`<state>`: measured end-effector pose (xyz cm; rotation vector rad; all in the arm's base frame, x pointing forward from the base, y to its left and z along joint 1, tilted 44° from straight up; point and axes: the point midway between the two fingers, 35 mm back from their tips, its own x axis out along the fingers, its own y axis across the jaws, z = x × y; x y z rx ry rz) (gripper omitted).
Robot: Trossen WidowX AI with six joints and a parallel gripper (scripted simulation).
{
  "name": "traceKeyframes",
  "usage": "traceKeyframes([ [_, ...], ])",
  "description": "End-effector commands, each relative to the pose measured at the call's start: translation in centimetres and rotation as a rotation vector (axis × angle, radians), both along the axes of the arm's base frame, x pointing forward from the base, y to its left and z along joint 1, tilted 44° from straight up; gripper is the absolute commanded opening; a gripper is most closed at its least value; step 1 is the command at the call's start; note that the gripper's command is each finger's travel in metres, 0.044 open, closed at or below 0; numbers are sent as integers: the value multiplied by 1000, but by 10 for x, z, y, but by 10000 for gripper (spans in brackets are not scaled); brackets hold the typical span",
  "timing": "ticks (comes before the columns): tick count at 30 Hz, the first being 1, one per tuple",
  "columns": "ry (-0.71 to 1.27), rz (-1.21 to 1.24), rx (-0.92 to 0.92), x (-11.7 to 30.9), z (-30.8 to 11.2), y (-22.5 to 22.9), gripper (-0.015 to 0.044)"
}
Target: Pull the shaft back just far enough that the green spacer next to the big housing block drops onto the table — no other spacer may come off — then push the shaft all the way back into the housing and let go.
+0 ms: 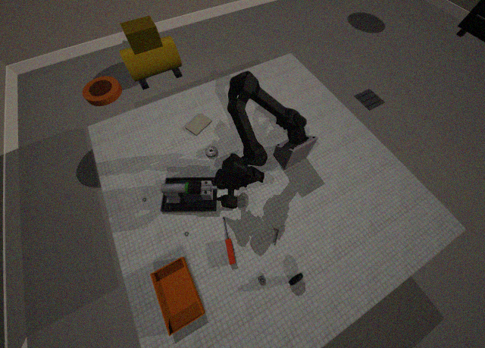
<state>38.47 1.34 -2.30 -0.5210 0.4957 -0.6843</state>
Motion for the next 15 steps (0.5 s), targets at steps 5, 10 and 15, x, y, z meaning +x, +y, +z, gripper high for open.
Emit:
traceKeyframes([
  [5, 2, 3, -1, 0, 0, 0, 440],
  [10, 2, 3, -1, 2, -1, -1, 440],
  [15, 2, 3, -1, 6, -2, -5, 440],
])
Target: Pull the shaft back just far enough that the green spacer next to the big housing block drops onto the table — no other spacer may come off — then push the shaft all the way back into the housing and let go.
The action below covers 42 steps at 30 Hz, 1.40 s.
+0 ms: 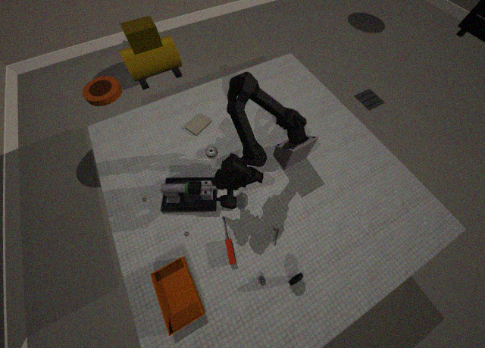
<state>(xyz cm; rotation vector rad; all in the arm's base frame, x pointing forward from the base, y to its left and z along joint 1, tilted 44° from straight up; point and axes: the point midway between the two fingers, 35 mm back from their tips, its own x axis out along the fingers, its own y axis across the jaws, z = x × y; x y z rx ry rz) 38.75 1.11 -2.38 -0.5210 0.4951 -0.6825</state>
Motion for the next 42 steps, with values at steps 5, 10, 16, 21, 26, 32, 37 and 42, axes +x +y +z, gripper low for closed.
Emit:
traceKeyframes([
  [5, 2, 1, -2, 8, -3, -8, 440],
  [10, 2, 1, -2, 10, -4, -10, 440],
  [16, 1, -3, -2, 8, -3, -10, 309],
  [21, 1, -3, -2, 8, -3, -10, 178],
  [26, 1, -3, -2, 8, -3, -10, 46],
  [32, 1, -3, -2, 8, -3, -10, 0],
  [37, 2, 1, -2, 6, -4, -9, 0],
  [42, 2, 1, -2, 3, -5, -8, 0],
])
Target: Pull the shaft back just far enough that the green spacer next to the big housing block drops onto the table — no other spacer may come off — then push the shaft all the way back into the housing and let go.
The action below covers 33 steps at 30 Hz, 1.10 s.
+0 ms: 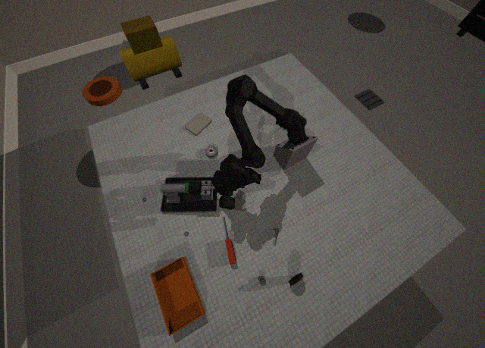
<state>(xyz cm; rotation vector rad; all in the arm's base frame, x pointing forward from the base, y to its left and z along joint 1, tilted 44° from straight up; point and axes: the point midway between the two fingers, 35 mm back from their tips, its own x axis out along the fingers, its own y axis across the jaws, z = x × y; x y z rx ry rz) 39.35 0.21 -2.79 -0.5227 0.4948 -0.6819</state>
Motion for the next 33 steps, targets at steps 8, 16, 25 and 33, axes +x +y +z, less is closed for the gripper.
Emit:
traceKeyframes([
  [8, 2, 0, 0, -7, -3, 2, 0],
  [16, 2, 0, 0, -11, -5, 3, 0],
  [25, 2, 0, 0, -15, -6, 5, 0],
  [33, 2, 0, 0, -15, -6, 5, 0],
])
